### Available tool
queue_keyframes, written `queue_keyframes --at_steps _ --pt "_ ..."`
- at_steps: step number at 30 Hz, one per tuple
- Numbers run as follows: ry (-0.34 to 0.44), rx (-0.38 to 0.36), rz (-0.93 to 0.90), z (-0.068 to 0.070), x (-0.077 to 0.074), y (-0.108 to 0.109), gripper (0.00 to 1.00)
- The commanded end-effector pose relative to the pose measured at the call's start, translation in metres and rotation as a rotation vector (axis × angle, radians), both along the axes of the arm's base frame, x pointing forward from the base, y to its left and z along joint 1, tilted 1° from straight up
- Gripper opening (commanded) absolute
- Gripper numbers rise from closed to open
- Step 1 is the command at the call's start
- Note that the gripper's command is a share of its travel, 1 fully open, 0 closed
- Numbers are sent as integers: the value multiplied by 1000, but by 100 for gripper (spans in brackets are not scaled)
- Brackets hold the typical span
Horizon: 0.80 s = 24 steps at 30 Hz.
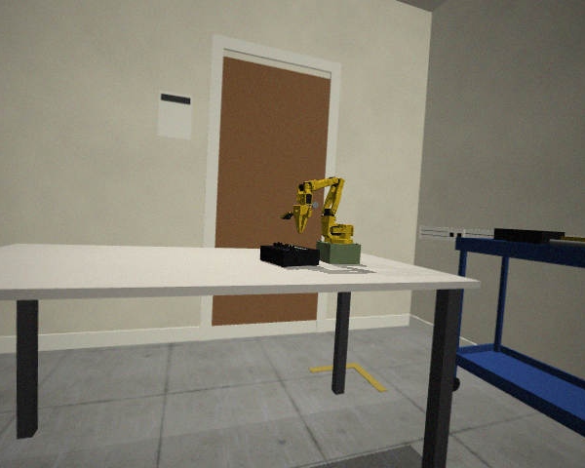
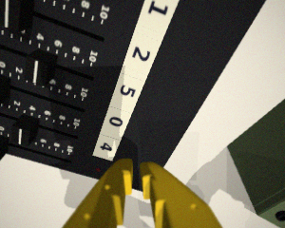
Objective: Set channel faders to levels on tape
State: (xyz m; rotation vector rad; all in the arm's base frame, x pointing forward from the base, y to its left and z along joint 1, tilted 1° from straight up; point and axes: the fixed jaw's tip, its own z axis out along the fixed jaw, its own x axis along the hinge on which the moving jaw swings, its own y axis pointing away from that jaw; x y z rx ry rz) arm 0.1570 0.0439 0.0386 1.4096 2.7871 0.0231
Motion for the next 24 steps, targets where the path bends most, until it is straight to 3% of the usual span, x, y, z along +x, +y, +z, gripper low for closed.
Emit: queue_keyframes --at_steps 1,16,24 --pt "11 -2 -15 0 -5 -2 0" --pt "12 -2 -32 0 -5 -5 0" --pt "12 -1 -147 2 2 -22 0"
